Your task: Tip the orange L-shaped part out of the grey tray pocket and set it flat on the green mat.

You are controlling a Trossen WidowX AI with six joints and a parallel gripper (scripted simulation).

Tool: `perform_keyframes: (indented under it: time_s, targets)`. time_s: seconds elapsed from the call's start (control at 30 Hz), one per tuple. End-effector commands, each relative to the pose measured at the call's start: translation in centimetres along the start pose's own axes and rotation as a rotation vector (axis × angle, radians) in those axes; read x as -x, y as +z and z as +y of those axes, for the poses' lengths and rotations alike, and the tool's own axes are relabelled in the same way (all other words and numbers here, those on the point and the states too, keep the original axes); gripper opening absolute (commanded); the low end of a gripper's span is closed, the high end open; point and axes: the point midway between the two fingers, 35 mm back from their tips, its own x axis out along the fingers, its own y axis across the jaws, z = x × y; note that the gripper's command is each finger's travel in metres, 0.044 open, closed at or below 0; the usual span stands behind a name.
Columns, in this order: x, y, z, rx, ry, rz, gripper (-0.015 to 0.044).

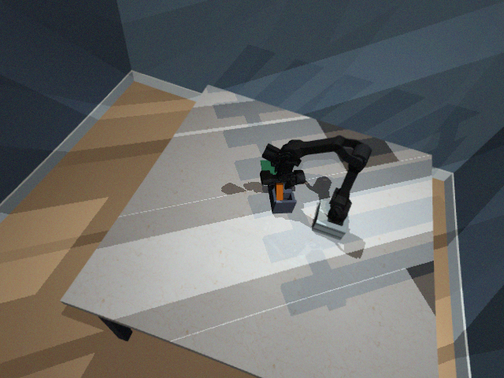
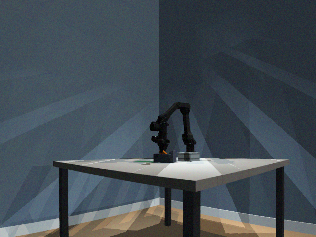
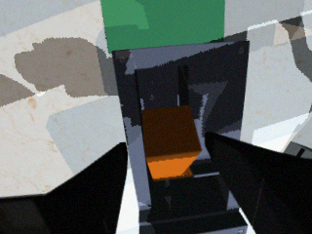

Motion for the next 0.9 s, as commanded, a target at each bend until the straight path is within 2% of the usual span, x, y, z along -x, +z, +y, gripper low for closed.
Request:
perform_keyframes:
  time_s: [0.0, 0.2, 0.5, 0.6, 0.87]
  targets:
    - [-0.47, -0.16, -0.10, -0.004, -0.001, 0.007, 0.0280]
    - [-0.08, -0.01, -0.01, 0.000, -0.001, 0.000, 0.0122]
    - [-0.08, -0.01, -0.01, 0.000, -0.001, 0.000, 0.0062]
    - [-0.08, -0.01, -0.01, 0.000, -0.001, 0.000, 0.0000]
    - [0.17, -0.02, -0.02, -0.001, -0.001, 0.001, 0.0000]
